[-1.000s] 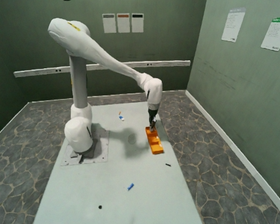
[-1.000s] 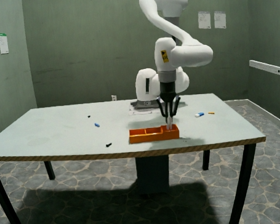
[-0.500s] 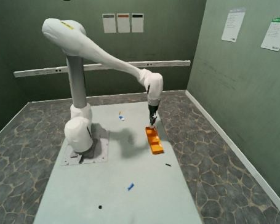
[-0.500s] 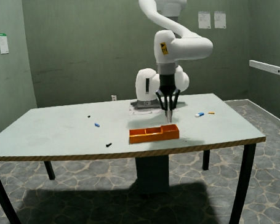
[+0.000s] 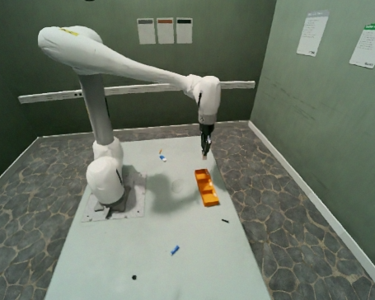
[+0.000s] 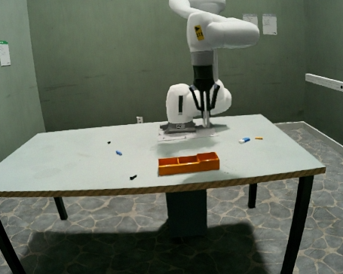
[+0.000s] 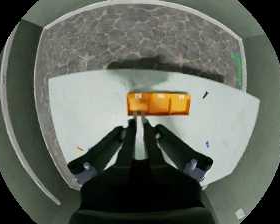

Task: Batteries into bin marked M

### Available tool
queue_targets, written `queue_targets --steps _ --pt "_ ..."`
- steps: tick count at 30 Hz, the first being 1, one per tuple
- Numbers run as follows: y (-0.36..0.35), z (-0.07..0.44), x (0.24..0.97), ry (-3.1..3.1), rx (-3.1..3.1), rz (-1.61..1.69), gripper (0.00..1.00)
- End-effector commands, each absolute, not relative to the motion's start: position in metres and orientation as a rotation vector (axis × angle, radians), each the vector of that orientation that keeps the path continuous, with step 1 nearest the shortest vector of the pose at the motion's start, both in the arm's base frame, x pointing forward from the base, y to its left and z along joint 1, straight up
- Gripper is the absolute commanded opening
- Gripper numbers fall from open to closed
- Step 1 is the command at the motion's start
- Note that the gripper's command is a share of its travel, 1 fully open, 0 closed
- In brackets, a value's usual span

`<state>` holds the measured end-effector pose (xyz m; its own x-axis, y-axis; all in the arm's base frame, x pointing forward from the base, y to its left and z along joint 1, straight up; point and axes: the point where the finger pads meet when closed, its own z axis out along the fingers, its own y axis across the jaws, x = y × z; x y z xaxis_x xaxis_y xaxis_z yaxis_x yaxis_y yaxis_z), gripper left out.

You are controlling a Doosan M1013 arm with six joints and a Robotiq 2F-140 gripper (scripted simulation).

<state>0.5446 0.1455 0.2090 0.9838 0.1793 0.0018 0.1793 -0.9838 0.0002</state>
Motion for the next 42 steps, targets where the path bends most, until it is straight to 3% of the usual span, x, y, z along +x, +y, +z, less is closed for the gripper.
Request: queue_targets --steps 1,7,8,37,42 --pt "0.146 0.219 0.545 0.283 3.129 0.002 0.15" --pt "0.146 0.219 0.545 0.283 3.129 0.002 0.15" --pt "0.151 0.216 0.539 0.361 3.121 0.002 0.23" --pt "0.302 0.157 0.383 1.923 2.484 0.001 0.23" --pt "0.318 0.150 0.365 1.935 2.475 0.001 0.23"
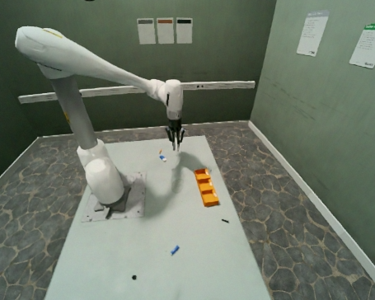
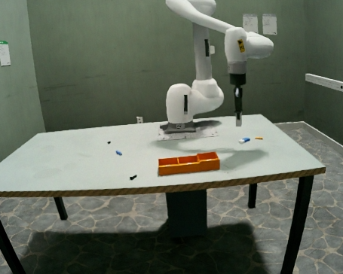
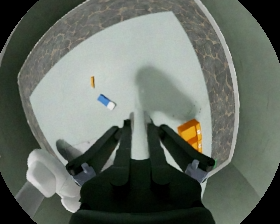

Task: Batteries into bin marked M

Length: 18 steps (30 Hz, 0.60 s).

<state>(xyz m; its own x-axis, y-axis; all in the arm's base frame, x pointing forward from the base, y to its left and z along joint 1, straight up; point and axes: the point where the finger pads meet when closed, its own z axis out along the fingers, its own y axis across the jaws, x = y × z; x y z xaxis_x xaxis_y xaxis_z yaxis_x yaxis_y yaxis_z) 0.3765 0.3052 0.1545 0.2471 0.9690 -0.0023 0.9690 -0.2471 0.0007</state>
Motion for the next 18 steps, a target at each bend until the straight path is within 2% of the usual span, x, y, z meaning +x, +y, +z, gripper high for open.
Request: queue_targets --steps 1,18 --pt "0.324 0.148 0.359 1.935 2.475 0.001 0.23" --pt "0.408 0.115 0.272 1.935 2.475 0.001 0.23"
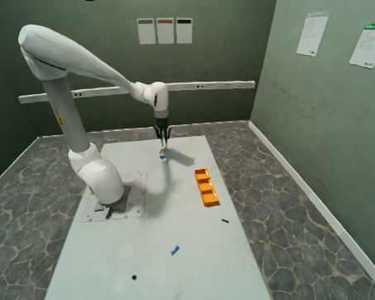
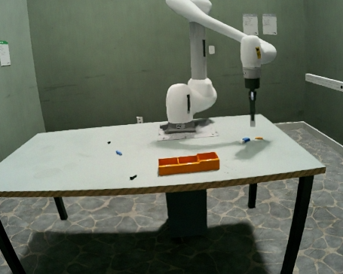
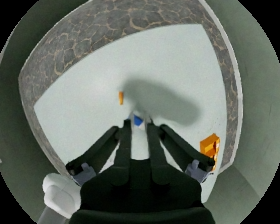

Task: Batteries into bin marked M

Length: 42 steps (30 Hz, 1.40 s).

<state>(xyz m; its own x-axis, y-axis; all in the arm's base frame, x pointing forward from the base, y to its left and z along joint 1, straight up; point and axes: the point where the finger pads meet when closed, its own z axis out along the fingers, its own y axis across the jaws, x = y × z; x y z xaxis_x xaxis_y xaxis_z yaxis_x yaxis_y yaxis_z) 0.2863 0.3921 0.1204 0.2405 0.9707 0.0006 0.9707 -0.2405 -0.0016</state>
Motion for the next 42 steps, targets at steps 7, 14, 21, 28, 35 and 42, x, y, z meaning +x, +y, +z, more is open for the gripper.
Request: queue_targets --steps 7,14,21,28,35,42 --pt "0.441 0.103 0.238 -1.935 -2.475 -0.001 0.23" --pt "0.442 0.103 0.238 -1.935 -2.475 -0.001 0.23" --pt "0.439 0.103 0.240 -1.935 -2.475 -0.001 0.23" --pt "0.438 0.103 0.241 -1.935 -2.475 -0.001 0.23" --pt "0.438 0.103 0.241 -1.935 -2.475 -0.001 0.23" --pt "0.437 0.095 0.241 -1.935 -2.475 -0.001 0.23"
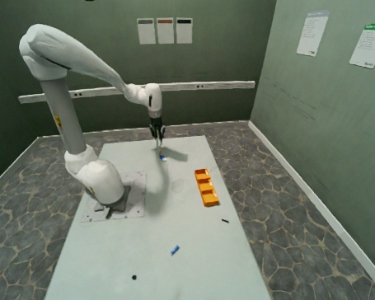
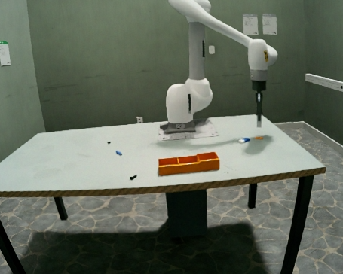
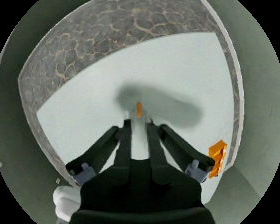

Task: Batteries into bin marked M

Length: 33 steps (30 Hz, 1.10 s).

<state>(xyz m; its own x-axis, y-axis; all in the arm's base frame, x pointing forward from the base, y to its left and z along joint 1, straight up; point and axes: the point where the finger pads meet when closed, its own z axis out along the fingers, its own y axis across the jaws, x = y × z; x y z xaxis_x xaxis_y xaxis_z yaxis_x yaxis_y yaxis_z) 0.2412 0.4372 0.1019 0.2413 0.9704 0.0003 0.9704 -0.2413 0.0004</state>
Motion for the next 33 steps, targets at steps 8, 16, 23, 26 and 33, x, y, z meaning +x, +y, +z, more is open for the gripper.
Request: queue_targets --steps 8,16,23,26,33 --pt "0.437 0.071 0.241 1.935 2.475 0.001 0.23" --pt "0.437 0.045 0.242 1.935 2.475 0.001 0.23" --pt "0.437 0.041 0.242 1.935 2.475 0.001 0.23" --pt "0.437 0.037 0.242 1.935 2.475 0.001 0.23" --pt "0.437 0.033 0.242 1.935 2.475 0.001 0.23"
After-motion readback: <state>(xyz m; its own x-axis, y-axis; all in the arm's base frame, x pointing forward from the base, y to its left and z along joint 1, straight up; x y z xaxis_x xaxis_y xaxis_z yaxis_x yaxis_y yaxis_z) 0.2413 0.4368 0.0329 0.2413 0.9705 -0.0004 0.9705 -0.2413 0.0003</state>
